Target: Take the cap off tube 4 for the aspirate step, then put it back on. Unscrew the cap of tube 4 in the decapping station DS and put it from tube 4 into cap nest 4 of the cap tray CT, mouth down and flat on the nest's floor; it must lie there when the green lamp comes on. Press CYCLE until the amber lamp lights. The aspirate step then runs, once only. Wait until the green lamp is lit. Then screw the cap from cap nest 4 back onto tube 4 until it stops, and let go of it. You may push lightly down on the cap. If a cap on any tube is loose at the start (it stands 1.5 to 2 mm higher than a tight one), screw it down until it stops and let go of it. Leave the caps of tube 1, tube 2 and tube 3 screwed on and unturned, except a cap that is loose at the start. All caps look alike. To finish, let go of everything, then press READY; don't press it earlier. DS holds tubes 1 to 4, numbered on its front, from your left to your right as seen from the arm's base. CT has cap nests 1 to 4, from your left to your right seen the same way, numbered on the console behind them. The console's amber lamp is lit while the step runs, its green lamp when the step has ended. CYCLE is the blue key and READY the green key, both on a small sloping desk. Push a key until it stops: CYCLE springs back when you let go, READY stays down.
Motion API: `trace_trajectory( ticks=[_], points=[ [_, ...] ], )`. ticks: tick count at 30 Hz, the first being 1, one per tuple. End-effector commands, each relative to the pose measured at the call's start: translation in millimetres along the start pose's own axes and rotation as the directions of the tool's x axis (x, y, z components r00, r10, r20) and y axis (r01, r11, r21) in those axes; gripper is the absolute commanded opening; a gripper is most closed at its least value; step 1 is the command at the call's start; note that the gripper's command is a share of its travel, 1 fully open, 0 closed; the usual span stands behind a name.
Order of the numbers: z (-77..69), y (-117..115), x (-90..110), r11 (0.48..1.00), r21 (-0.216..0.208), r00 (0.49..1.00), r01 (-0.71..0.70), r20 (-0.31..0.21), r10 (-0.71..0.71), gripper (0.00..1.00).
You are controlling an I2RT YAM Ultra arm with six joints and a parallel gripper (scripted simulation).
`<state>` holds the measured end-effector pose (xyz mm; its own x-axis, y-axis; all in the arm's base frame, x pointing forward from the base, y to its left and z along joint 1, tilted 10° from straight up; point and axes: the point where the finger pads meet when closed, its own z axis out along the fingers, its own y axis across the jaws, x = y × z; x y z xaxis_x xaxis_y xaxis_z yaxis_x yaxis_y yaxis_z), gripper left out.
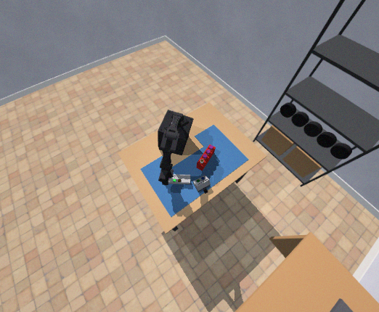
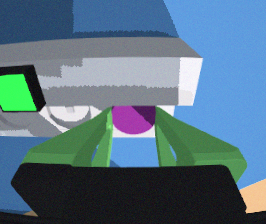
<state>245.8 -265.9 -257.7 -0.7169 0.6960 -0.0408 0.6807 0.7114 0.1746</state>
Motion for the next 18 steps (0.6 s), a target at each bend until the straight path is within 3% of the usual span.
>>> trace_trajectory(
  ticks=[1,13,15,18],
  points=[
    [-3.0,-0.8,-5.7,1.000,0.003,1.000,0.001,0.014,-0.001,0.00],
    [-63.0,-0.8,-5.2,1.000,0.003,1.000,0.001,0.014,-0.001,0.00],
    [-63.0,-0.8,-5.2,1.000,0.003,1.000,0.001,0.014,-0.001,0.00],
    [-78.0,-0.8,-5.0,1.000,0.003,1.000,0.001,0.015,-0.001,0.00]
  ],
)
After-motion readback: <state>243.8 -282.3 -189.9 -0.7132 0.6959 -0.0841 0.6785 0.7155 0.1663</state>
